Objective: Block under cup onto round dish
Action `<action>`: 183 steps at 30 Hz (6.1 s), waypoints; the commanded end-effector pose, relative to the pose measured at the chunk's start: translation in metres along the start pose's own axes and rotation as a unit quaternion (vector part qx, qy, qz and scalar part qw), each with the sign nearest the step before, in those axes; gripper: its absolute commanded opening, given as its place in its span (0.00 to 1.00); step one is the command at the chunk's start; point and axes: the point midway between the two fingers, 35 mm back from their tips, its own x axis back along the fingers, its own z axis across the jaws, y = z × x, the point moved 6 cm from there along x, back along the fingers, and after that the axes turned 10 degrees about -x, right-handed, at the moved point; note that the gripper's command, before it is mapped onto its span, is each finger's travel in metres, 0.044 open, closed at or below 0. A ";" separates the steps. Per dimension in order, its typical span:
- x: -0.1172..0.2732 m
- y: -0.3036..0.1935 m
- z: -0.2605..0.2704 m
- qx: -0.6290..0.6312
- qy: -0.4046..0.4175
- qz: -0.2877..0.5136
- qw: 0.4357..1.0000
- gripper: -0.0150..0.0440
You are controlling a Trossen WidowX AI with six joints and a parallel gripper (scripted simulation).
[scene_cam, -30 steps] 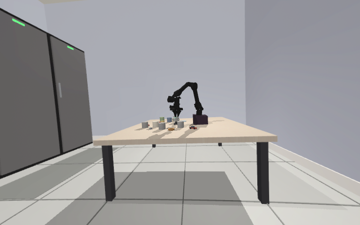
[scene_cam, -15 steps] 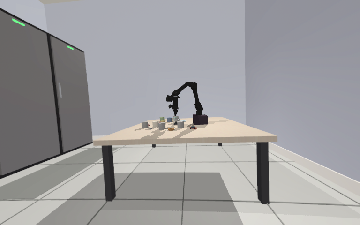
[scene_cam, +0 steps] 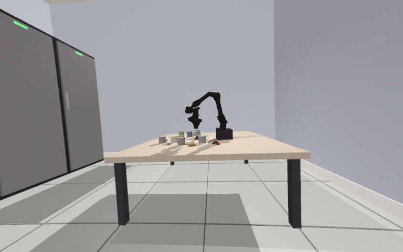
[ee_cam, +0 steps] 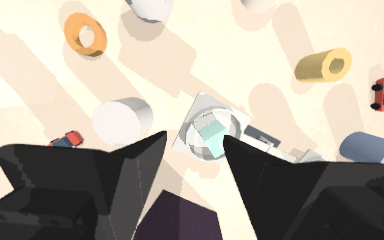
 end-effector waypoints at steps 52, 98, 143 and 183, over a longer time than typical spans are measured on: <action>-0.045 -0.009 -0.033 0.300 0.001 0.024 0.954 0.69; 0.037 -0.003 -0.101 0.297 -0.004 0.018 0.955 0.25; -0.016 -0.117 -0.310 0.295 -0.016 0.031 0.955 0.25; -0.093 -0.181 -0.353 0.299 -0.008 0.034 0.953 0.25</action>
